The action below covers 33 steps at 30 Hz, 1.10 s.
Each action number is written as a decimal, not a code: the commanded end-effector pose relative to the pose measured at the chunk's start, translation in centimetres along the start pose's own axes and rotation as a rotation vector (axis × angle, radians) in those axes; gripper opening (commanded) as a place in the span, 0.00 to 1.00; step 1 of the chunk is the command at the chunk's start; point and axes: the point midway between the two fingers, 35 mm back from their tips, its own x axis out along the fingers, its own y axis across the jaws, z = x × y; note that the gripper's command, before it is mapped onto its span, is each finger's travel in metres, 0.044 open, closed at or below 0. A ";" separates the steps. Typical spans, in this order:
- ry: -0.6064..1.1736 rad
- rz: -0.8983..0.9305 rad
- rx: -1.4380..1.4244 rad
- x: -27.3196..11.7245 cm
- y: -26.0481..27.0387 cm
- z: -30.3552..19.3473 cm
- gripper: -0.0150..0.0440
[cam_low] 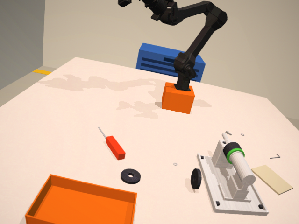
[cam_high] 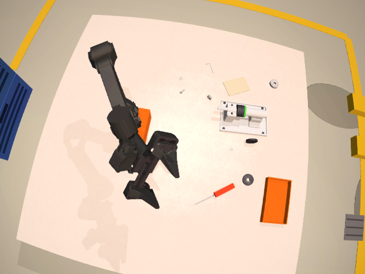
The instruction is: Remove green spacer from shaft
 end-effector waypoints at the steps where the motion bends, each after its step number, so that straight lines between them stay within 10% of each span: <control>1: 0.130 -0.017 0.029 0.5 0.1 -6.2 1.00; 15: 0.660 0.078 -0.031 -7.1 7.1 -28.3 1.00; 33: 1.201 0.502 -0.555 -32.9 13.1 -41.5 1.00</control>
